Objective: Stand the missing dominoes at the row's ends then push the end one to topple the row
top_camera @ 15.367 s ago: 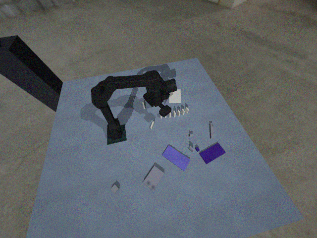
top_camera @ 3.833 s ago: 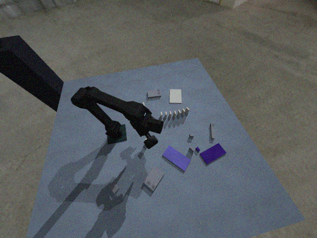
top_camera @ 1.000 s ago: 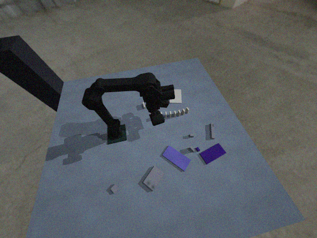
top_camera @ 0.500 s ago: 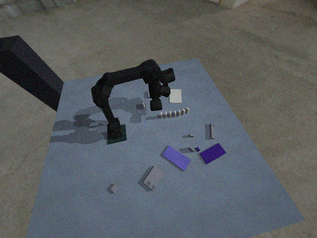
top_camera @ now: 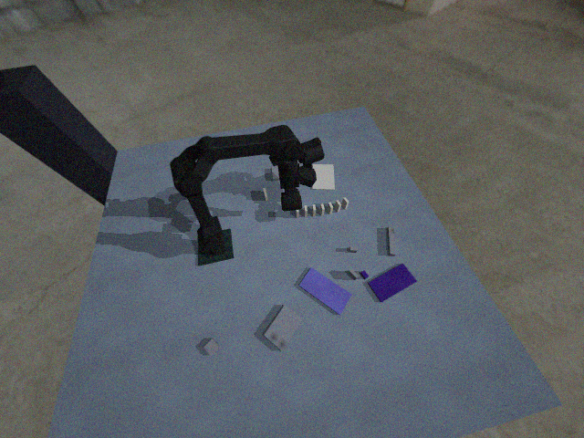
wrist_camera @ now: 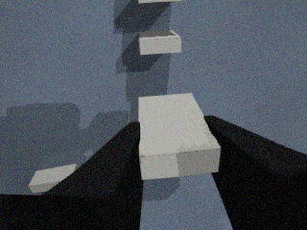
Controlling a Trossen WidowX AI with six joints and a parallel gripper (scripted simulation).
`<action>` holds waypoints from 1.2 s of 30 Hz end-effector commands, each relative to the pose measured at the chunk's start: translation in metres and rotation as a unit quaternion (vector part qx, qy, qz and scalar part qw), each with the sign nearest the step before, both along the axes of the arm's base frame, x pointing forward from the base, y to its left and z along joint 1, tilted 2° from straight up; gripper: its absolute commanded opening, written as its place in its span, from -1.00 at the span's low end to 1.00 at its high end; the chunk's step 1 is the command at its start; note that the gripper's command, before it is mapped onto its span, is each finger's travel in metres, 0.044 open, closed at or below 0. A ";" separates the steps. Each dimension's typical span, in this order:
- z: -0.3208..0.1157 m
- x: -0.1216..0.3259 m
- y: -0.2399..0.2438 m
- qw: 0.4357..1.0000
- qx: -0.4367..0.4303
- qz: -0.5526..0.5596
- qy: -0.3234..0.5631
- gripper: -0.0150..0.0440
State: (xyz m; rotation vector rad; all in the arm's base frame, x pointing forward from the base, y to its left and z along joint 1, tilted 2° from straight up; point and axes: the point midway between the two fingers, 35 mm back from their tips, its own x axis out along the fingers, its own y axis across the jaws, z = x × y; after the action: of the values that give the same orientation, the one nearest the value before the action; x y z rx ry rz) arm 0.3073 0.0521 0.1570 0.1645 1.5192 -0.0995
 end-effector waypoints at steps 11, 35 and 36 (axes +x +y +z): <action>-0.060 -0.002 0.002 1.000 -0.001 -0.002 0.007 -0.13; -0.085 -0.006 0.002 1.000 -0.001 -0.002 0.007 0.23; -0.085 -0.006 0.002 1.000 -0.001 -0.002 0.007 0.32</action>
State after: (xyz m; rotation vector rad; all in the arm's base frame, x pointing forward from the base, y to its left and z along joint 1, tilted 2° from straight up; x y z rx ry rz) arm 0.3019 0.0541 0.0731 0.1637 1.5291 -0.1010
